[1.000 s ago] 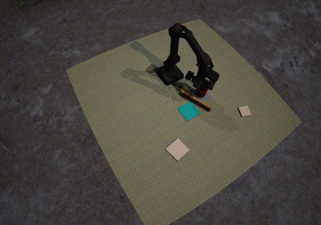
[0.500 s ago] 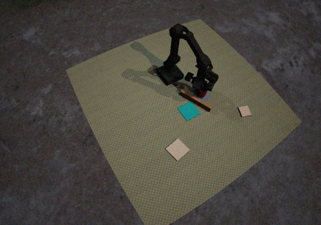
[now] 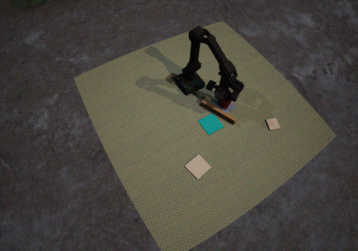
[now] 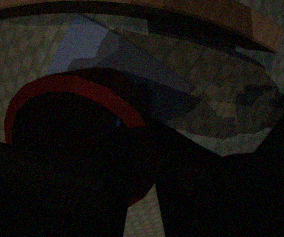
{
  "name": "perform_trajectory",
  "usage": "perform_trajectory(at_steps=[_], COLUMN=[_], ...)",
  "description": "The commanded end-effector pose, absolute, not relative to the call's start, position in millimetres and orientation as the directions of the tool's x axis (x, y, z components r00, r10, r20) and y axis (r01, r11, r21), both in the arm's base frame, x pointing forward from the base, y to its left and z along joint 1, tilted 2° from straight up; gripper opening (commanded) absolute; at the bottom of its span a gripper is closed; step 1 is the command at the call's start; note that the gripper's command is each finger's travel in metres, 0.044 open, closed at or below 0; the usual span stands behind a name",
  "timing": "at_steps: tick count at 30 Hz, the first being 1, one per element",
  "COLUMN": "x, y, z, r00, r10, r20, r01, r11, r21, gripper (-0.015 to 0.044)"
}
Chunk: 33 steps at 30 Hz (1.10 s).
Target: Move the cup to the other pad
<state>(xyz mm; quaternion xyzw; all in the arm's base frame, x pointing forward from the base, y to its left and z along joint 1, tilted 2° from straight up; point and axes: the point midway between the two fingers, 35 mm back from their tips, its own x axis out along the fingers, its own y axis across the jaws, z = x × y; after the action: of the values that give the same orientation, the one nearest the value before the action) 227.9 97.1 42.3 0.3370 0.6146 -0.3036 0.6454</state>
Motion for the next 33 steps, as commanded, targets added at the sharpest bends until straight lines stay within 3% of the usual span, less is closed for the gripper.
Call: perform_trajectory(at_steps=[1, 18, 33], x=[229, 226, 226], y=[97, 95, 94], z=[51, 105, 105], r00=[0.061, 0.059, 0.059], r10=[0.023, 0.025, 0.021], r20=[-0.998, -0.998, -0.998], r01=[0.806, 0.808, 0.810], r11=[0.588, 0.586, 0.584], r21=[0.063, 0.063, 0.060], gripper=[0.0000, 0.0000, 0.0000])
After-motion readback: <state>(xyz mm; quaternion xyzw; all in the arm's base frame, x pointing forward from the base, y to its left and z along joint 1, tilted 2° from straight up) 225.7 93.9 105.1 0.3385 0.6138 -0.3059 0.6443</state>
